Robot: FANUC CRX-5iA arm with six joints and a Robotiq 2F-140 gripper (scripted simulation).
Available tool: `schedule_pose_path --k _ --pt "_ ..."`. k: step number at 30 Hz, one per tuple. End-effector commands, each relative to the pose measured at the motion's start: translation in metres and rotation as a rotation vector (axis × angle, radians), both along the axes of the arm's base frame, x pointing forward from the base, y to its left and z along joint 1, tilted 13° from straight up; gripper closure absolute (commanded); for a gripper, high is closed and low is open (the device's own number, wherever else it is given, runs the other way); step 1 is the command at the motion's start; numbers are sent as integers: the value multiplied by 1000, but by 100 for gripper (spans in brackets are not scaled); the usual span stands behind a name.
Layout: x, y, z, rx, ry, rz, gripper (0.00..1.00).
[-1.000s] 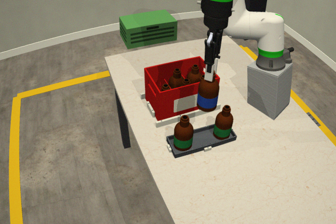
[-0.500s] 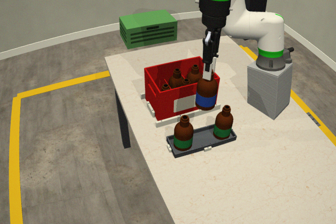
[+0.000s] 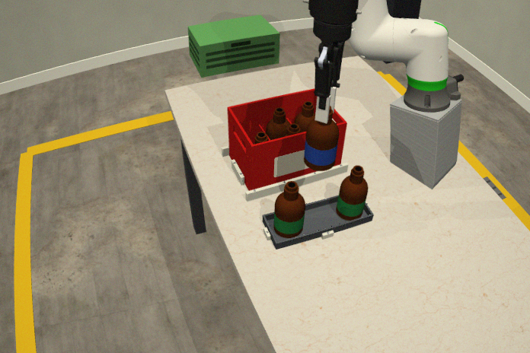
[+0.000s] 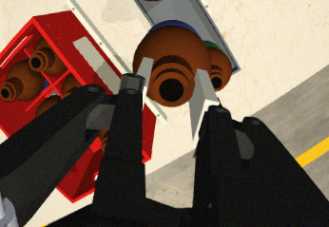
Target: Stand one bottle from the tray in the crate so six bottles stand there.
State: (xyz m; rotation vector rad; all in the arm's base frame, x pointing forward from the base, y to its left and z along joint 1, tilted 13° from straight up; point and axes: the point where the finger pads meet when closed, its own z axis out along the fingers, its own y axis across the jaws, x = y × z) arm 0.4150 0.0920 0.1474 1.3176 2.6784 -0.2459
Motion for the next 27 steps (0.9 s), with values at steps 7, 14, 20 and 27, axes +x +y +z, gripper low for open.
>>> schedule_pose_path --k 7,14,20,27 --pt "3 -14 3 0 0 0 100" --pt "4 -22 5 0 0 0 100" --pt "6 -33 8 0 0 0 100" --pt "9 -46 11 0 0 0 100"
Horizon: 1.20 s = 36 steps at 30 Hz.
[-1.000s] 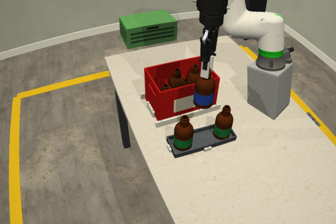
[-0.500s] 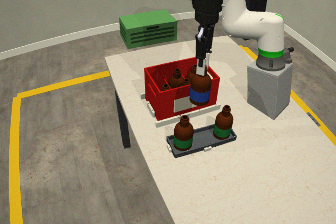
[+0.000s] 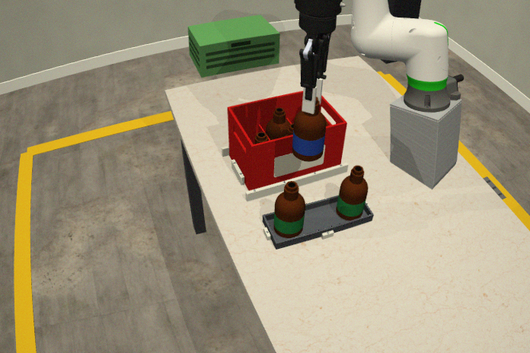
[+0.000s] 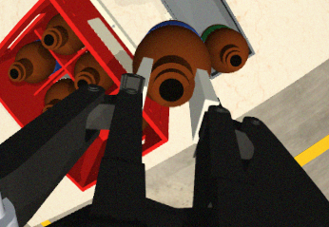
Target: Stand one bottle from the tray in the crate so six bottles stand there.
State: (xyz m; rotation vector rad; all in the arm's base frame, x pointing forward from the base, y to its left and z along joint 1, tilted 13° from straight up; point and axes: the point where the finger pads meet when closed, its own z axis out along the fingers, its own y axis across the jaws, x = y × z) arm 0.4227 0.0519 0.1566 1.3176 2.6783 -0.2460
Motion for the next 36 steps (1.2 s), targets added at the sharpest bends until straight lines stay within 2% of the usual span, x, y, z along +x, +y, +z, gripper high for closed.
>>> schedule_pose_path --k 1,36 --pt "1 -6 2 0 0 0 100" --pt "14 -72 17 0 0 0 100"
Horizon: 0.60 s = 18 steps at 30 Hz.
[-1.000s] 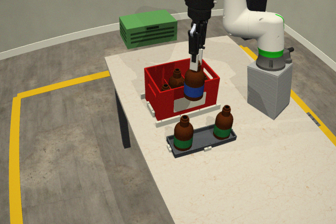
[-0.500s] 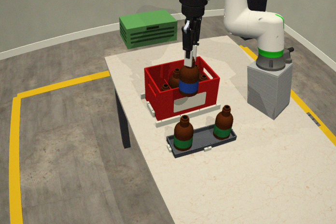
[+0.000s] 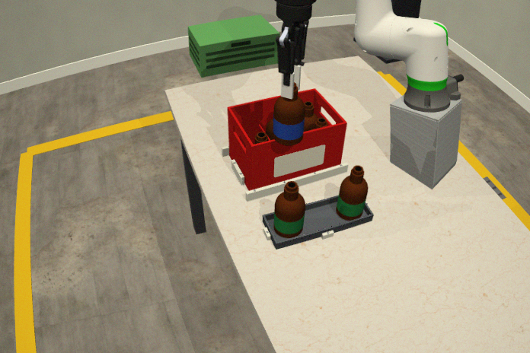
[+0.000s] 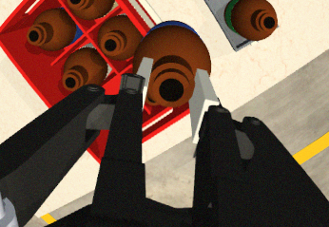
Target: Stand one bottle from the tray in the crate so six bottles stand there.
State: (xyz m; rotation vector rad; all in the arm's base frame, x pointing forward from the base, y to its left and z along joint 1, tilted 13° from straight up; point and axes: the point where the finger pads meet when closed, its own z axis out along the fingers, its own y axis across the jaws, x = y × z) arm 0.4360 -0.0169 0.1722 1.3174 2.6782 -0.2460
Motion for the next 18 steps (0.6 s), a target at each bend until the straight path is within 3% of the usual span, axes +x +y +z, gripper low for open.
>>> schedule_pose_path --k 1,18 --pt "1 -5 1 0 0 0 100" --pt "8 -39 9 0 0 0 100"
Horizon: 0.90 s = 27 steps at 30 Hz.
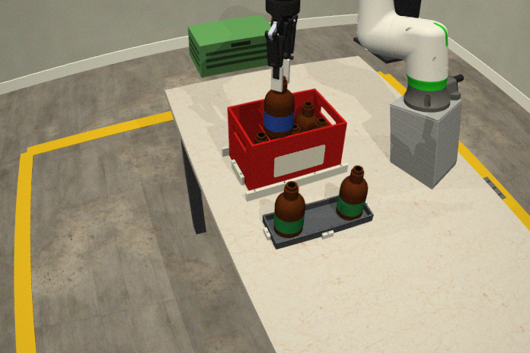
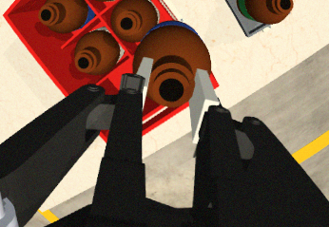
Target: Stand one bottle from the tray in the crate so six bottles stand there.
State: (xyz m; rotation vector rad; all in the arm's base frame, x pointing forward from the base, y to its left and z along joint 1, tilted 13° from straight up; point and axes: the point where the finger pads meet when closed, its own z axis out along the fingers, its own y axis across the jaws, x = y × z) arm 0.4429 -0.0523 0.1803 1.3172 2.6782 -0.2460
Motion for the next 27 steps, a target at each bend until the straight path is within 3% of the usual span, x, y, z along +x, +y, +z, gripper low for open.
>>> schedule_pose_path --k 1,27 --pt "1 -6 2 0 0 0 100" --pt "11 -55 13 0 0 0 100"
